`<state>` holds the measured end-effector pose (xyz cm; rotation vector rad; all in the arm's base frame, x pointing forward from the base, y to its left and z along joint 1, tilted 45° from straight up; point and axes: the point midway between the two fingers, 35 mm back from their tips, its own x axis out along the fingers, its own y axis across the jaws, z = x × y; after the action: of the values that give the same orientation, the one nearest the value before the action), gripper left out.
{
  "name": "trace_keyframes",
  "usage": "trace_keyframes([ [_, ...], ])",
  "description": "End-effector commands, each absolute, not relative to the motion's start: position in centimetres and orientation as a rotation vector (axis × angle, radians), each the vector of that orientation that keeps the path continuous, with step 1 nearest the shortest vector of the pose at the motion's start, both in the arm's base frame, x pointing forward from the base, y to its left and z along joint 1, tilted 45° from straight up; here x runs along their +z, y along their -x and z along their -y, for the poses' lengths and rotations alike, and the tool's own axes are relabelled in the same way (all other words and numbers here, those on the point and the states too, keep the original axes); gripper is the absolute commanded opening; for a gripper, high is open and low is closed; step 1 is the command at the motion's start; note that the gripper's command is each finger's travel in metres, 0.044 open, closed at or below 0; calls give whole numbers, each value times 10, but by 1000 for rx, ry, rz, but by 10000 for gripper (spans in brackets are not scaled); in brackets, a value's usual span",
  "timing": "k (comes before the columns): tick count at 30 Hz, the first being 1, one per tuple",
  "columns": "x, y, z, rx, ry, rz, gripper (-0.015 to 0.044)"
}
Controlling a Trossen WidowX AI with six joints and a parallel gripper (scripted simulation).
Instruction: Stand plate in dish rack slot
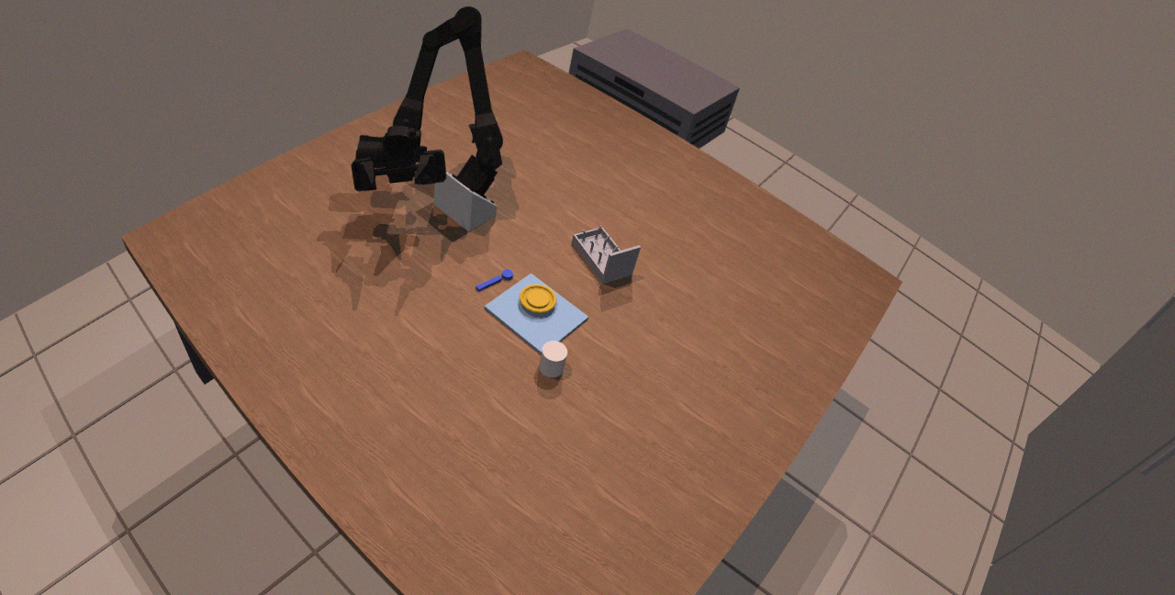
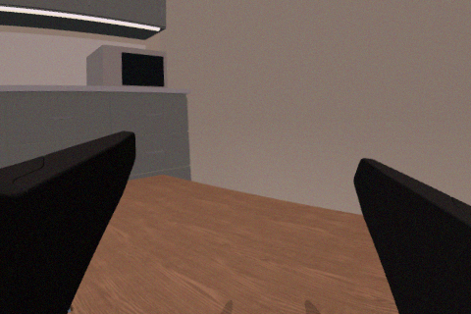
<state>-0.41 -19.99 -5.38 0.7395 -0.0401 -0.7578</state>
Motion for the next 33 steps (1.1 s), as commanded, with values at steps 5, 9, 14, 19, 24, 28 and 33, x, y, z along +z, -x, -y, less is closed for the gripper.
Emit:
trace_keyframes([
  [5,-57,-1,205,-699,-760,-2,400],
  [9,-61,-13,213,-592,-794,-84,400],
  [14,-65,-28,225,-457,-827,-194,400],
  [19,-66,-47,237,-325,-849,-309,400],
  [24,-66,-71,244,-195,-868,-430,400],
  [28,-64,-92,248,-95,-875,-531,400],
  [33,-57,-120,250,21,-864,-653,400],
])
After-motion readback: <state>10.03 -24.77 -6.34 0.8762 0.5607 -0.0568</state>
